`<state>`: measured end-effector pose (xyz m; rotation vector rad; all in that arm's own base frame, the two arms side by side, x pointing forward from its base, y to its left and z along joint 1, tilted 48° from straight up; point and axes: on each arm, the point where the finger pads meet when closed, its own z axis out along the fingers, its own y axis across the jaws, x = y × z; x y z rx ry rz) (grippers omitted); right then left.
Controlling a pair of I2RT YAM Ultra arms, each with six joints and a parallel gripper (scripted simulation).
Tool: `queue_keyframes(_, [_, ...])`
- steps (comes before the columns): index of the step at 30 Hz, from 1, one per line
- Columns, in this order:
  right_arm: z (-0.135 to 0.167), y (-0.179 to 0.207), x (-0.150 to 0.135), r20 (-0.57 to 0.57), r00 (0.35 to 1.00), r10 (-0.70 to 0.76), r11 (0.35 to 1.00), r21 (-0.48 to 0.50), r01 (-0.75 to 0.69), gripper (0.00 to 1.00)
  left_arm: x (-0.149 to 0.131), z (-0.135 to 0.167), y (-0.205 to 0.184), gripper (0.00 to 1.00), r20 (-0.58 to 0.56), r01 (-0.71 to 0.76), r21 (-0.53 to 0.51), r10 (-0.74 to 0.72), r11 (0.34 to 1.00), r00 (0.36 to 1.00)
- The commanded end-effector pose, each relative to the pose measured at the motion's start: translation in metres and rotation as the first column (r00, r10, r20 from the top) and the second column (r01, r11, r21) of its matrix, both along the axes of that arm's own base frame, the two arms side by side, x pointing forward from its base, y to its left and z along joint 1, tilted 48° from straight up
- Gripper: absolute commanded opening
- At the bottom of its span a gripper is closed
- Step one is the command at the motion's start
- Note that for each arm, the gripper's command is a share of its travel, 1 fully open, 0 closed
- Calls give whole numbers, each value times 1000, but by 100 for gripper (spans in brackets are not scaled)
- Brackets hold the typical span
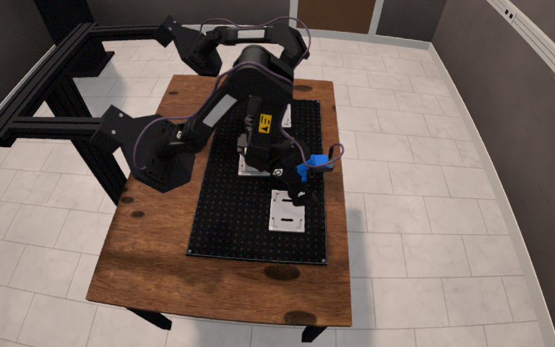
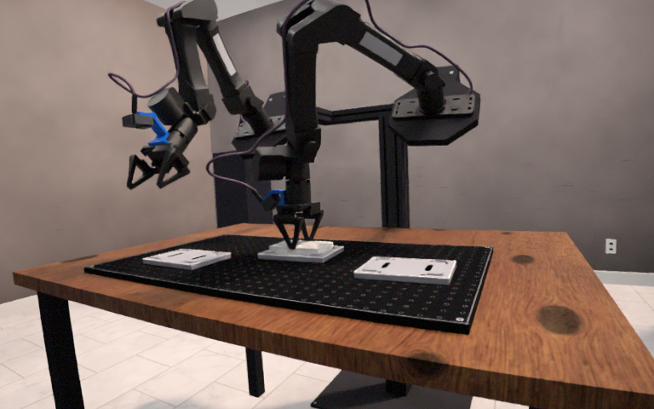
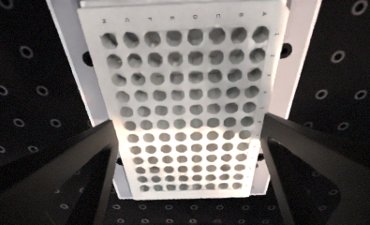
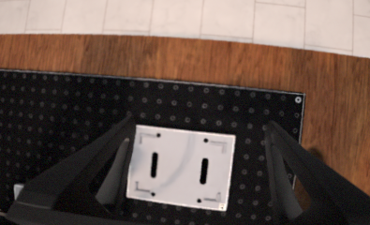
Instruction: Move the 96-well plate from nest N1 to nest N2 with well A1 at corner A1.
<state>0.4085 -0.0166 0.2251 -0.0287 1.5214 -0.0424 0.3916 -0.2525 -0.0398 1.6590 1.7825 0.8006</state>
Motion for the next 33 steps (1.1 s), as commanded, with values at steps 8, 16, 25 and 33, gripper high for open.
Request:
queue_keyframes(8, [-5, -5, -2, -4, 1000, -14, 1000, 5, 14, 100, -6, 0, 3, 78, 14, 8, -18, -8, 1000, 1000])
queue_keyframes(16, [-5, -5, -2, -4, 1000, -14, 1000, 5, 14, 100, -9, 4, 3, 78, 11, 8, -15, -8, 1000, 1000])
queue_keyframes(25, [-5, -5, -2, -4, 1000, -14, 1000, 5, 14, 100, -16, 9, 0, 78, 11, 10, -21, -9, 1000, 1000])
queue_keyframes(33, [-5, -5, -2, -4, 1000, -14, 1000, 5, 14, 100, -13, 8, 1, 78, 12, 8, -17, -8, 1000, 1000])
